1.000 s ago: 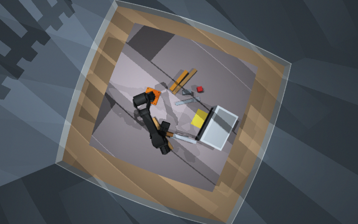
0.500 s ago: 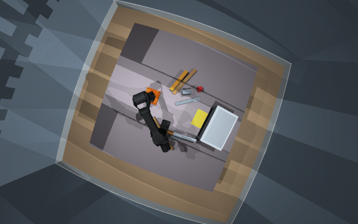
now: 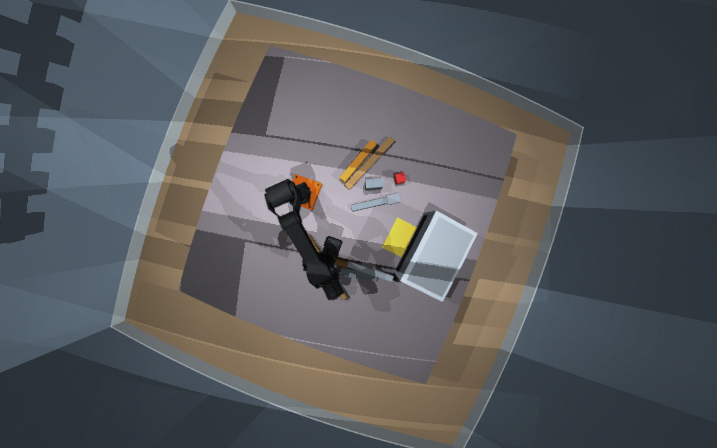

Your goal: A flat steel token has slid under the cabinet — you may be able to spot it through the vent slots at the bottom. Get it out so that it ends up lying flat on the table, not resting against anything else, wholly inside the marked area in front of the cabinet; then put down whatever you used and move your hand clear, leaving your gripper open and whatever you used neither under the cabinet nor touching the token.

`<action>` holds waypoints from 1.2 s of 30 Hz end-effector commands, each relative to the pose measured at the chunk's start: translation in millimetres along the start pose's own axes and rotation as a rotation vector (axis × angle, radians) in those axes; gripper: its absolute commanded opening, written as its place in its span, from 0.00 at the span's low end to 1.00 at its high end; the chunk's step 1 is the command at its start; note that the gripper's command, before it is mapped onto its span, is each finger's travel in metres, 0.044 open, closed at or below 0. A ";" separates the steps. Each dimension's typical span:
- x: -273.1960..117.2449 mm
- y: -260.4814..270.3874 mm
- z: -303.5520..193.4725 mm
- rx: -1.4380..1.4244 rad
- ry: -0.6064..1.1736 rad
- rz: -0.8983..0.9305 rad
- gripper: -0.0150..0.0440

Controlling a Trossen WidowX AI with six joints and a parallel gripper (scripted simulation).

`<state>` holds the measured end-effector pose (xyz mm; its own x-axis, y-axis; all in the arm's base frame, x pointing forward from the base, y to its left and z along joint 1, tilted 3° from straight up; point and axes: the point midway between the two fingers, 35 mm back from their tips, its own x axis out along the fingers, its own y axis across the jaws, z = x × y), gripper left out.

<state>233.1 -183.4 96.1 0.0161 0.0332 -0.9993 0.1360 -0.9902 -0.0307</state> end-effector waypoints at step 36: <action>27.3 -28.8 0.0 0.003 0.027 0.010 0.25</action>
<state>226.6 -156.3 67.5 0.0179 0.0314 -0.9993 0.1357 -0.9903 -0.0287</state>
